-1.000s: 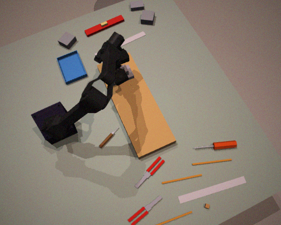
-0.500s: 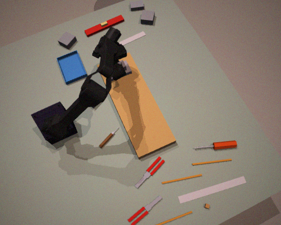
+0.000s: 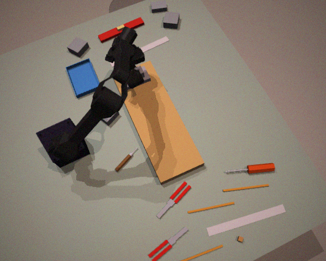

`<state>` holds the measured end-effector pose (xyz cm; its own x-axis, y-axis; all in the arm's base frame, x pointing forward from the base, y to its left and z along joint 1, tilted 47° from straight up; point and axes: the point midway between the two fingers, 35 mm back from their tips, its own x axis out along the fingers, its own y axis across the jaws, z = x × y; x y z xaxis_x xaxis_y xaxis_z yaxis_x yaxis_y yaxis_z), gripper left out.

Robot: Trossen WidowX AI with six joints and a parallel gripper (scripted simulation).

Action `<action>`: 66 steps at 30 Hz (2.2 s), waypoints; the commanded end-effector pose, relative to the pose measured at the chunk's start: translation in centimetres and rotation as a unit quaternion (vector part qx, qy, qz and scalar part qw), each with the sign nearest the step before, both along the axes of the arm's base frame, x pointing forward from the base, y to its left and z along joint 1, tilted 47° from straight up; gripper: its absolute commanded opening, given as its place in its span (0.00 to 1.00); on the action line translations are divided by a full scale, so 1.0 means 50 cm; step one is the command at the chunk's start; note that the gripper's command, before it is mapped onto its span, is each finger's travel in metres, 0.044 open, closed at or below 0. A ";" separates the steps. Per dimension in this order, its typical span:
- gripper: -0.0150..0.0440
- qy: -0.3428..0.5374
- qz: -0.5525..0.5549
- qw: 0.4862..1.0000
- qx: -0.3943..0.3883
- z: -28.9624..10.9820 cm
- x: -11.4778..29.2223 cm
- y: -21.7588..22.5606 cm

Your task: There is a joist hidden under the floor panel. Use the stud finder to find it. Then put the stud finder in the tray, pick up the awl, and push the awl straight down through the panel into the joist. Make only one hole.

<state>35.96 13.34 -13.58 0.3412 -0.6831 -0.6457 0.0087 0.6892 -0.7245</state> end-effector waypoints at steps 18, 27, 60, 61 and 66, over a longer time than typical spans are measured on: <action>0.25 0.001 -0.001 1.000 0.001 0.024 -0.002 -0.025; 0.25 0.001 -0.001 1.000 0.000 0.049 -0.002 -0.049; 0.25 0.002 -0.001 1.000 -0.002 0.139 -0.003 -0.137; 0.25 0.002 -0.001 1.000 -0.002 0.142 -0.003 -0.140; 0.25 0.002 -0.001 1.000 -0.002 0.155 -0.003 -0.153</action>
<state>35.78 6.25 -6.31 0.3374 -0.6827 -0.6481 0.0032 0.6893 -0.7245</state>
